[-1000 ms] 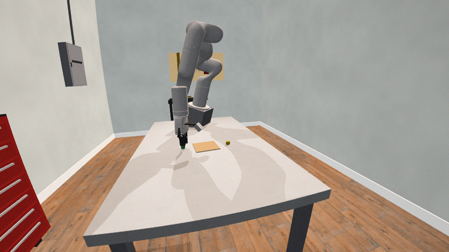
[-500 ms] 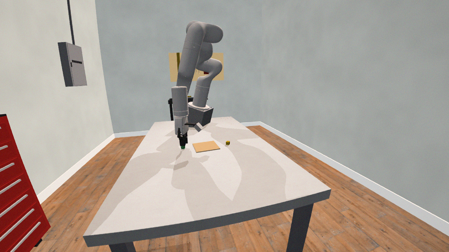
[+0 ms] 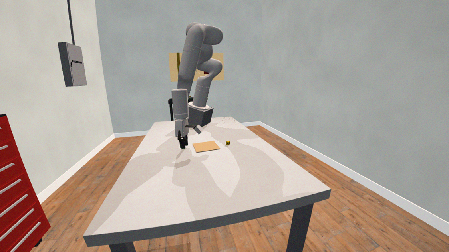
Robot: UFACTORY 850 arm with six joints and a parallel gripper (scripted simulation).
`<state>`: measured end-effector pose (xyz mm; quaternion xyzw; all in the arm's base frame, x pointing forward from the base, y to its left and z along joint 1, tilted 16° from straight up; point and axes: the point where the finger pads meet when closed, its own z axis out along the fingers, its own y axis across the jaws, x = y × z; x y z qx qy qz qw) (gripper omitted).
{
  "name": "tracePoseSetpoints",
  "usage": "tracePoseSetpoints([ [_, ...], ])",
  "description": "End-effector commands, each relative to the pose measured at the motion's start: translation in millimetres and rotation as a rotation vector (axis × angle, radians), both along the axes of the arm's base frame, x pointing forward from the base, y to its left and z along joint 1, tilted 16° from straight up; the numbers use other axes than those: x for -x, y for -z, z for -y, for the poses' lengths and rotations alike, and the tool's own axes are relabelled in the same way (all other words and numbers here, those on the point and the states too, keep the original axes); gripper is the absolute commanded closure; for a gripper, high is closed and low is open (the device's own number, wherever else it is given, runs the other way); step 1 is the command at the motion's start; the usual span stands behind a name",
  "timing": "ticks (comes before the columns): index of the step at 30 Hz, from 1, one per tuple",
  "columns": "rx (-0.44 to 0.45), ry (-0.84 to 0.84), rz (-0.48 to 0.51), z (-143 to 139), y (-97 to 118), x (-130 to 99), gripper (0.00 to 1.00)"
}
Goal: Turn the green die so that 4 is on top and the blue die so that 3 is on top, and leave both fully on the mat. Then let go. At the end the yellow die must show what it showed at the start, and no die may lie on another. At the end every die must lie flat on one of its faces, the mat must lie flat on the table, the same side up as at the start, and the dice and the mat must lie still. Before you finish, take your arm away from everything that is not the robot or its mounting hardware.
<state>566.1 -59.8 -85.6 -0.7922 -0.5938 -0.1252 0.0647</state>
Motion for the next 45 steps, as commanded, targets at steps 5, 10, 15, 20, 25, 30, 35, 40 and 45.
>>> tracePoseSetpoints([
  [5,0.000,0.000,0.002,-1.6,7.0,-1.9,0.64],
  [10,0.000,0.000,0.002,-2.0,8.4,-2.1,0.64],
  [15,0.000,0.000,0.002,-2.0,8.4,-2.1,0.64],
  [20,0.000,0.000,0.002,-2.0,8.4,-2.1,0.64],
  [25,0.000,0.000,0.002,-2.0,8.4,-2.1,0.64],
  [30,0.000,0.000,0.002,-2.0,8.4,-2.1,0.64],
  [35,0.000,0.000,0.002,-2.0,8.4,-2.1,0.64],
  [40,0.000,0.000,0.002,-2.0,8.4,-2.1,0.64],
  [45,0.000,0.000,0.002,-2.0,8.4,-2.1,0.64],
])
